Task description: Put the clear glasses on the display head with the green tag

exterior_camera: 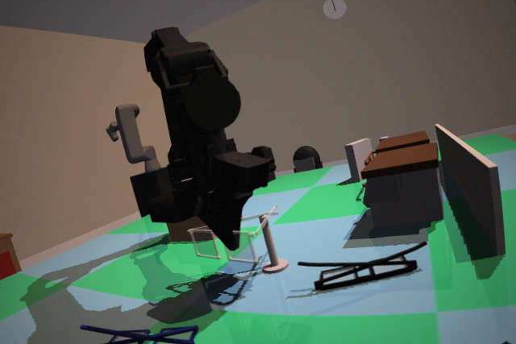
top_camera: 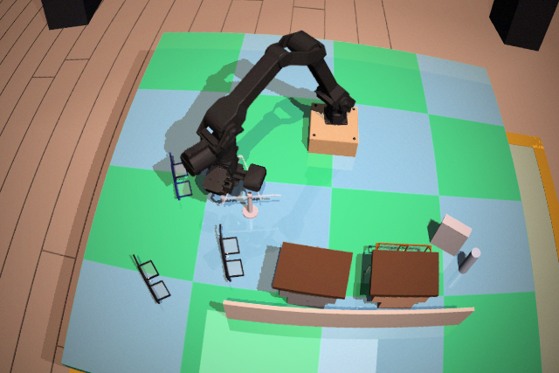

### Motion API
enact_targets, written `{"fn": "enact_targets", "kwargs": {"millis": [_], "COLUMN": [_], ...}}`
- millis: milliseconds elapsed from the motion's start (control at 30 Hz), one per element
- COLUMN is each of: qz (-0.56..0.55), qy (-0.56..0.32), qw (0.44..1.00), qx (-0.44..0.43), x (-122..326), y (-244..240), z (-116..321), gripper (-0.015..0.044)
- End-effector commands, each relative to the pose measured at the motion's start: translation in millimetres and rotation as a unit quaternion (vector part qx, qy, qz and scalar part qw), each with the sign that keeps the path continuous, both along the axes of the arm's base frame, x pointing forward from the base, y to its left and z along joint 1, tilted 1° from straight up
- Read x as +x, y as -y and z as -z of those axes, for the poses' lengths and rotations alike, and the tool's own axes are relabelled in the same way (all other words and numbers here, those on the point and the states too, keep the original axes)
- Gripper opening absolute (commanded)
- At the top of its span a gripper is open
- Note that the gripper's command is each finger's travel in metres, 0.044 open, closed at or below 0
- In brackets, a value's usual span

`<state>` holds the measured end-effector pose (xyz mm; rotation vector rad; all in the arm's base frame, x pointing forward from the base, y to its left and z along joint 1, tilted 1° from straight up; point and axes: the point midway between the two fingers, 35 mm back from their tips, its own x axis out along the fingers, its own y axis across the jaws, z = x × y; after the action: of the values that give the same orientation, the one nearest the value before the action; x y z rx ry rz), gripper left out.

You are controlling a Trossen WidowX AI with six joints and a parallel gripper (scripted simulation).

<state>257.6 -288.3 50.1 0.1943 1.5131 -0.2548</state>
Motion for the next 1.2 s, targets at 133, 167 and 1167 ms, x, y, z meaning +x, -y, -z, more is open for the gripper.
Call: {"fn": "enact_targets", "kwargs": {"millis": [133, 167, 1167], "qz": [-0.001, -0.001, -0.001], "qy": [-0.001, -0.001, -0.002], "qw": [1.0, 1.0, 1.0], "qx": [0.001, 0.001, 0.001], "x": [-8, -9, -28], "y": [1, 1, 1], "z": [1, 1, 2], "gripper": [0.0, 0.0, 0.0]}}
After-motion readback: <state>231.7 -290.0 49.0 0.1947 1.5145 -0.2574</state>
